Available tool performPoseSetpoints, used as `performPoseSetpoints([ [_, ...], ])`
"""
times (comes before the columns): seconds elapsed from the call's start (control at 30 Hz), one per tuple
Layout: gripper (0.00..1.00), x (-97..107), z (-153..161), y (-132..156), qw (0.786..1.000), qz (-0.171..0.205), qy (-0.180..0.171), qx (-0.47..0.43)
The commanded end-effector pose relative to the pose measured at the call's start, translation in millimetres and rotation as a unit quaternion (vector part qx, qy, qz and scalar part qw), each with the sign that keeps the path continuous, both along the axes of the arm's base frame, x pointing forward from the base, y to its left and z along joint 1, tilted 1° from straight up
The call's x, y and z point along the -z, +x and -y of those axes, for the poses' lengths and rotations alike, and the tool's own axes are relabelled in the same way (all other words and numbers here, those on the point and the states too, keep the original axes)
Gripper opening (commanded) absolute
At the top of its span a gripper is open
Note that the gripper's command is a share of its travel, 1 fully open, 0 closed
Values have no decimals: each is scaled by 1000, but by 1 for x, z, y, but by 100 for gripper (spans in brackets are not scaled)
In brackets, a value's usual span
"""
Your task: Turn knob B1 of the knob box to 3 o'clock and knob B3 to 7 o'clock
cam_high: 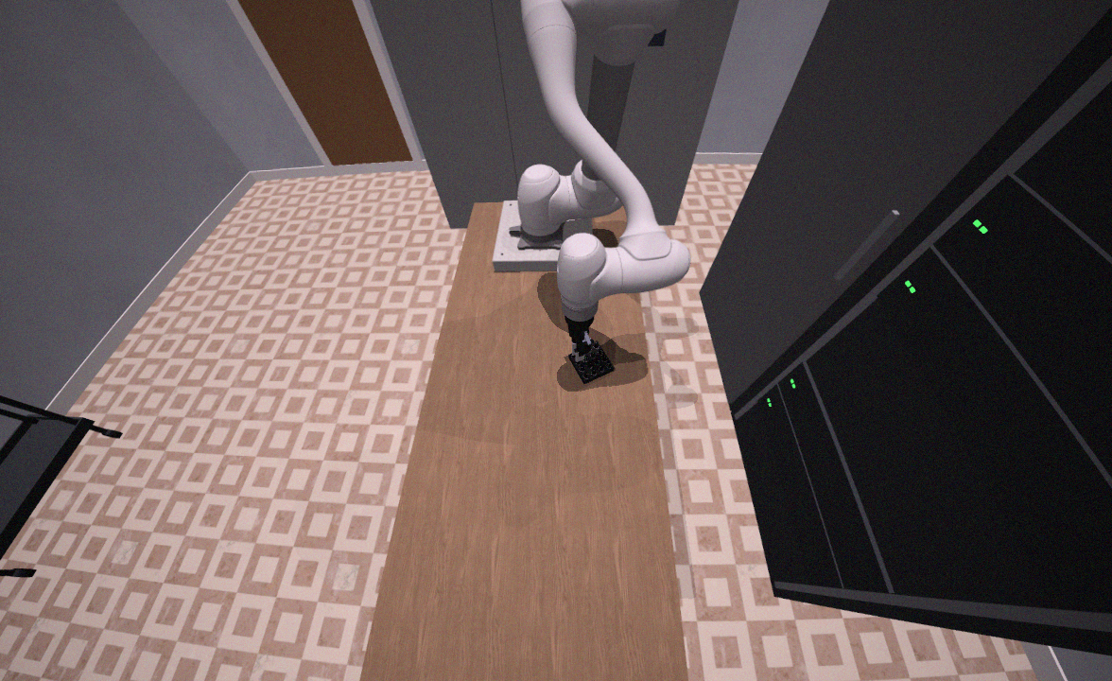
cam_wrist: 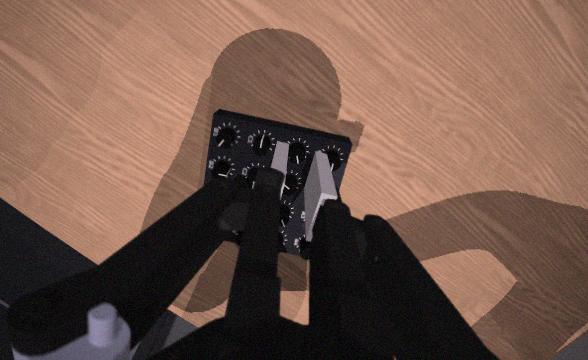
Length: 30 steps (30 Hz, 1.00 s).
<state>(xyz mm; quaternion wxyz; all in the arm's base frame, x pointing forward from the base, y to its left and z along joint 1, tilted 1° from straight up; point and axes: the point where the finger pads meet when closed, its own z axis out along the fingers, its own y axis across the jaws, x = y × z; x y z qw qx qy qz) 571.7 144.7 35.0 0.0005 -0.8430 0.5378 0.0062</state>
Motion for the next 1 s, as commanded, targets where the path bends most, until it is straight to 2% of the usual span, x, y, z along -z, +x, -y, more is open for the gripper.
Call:
performPoseSetpoints([
  [0.0, 12, -2, 0, 0, 1000, 0, 0, 0],
  [0.67, 12, -7, 0, 0, 1000, 0, 0, -6],
  [0.8, 12, -8, 0, 0, 998, 1, 1, -66],
  [0.97, 12, -10, 0, 0, 984, 1, 2, -177],
])
